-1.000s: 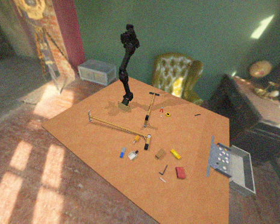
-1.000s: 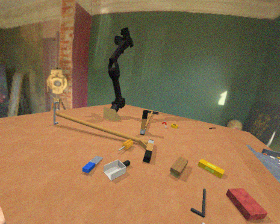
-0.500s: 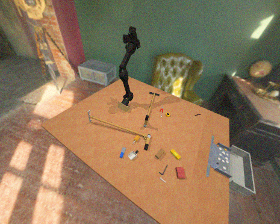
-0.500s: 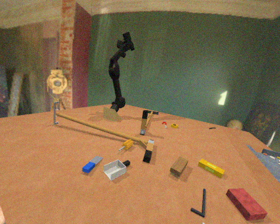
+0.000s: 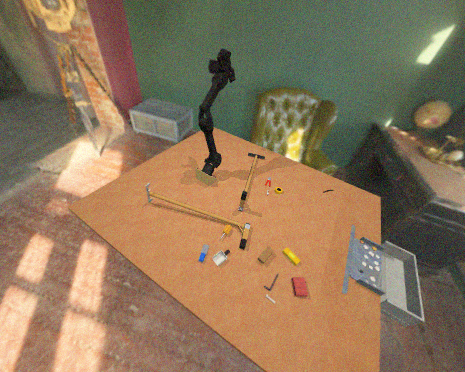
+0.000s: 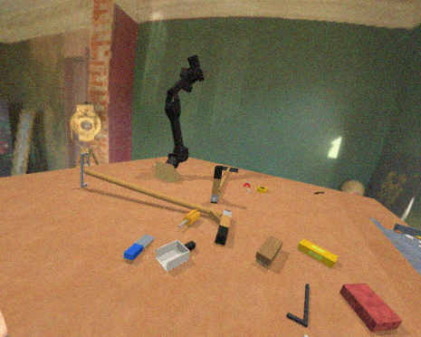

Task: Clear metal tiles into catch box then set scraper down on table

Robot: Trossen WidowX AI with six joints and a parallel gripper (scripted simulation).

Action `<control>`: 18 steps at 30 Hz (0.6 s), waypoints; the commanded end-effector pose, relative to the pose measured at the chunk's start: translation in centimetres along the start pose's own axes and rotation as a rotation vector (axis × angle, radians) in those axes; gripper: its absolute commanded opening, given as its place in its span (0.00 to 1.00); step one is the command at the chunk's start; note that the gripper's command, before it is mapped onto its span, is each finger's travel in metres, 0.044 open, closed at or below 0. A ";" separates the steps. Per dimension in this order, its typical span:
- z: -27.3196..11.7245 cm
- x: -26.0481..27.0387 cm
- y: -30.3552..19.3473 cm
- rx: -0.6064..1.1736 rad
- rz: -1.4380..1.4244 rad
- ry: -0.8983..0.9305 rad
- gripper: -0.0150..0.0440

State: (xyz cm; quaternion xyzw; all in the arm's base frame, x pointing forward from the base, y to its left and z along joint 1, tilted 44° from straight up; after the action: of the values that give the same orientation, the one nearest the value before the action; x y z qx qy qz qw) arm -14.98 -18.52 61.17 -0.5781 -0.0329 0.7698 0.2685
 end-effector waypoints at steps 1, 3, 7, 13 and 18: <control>0.9 0.4 -2.1 0.038 0.048 0.013 0.25; 1.2 0.6 -2.8 0.055 0.062 0.019 0.25; 1.8 1.0 -4.3 0.089 0.091 0.031 0.25; 2.6 1.7 -6.6 0.141 0.135 0.046 0.25; 3.2 2.2 -8.5 0.185 0.171 0.057 0.25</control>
State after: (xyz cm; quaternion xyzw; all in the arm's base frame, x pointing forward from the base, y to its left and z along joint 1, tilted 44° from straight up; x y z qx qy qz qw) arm -15.34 -11.25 62.92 -0.5762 0.0703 0.7711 0.2616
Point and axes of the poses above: the point midway between the two fingers, 35 mm back from their tips, its own z axis out along the fingers, its own x axis across the jaws, y = z × x, the point moved 2 cm from there along -z, back along the fingers, and after that the axes turned 1 degree about z, right-handed, at the moved point
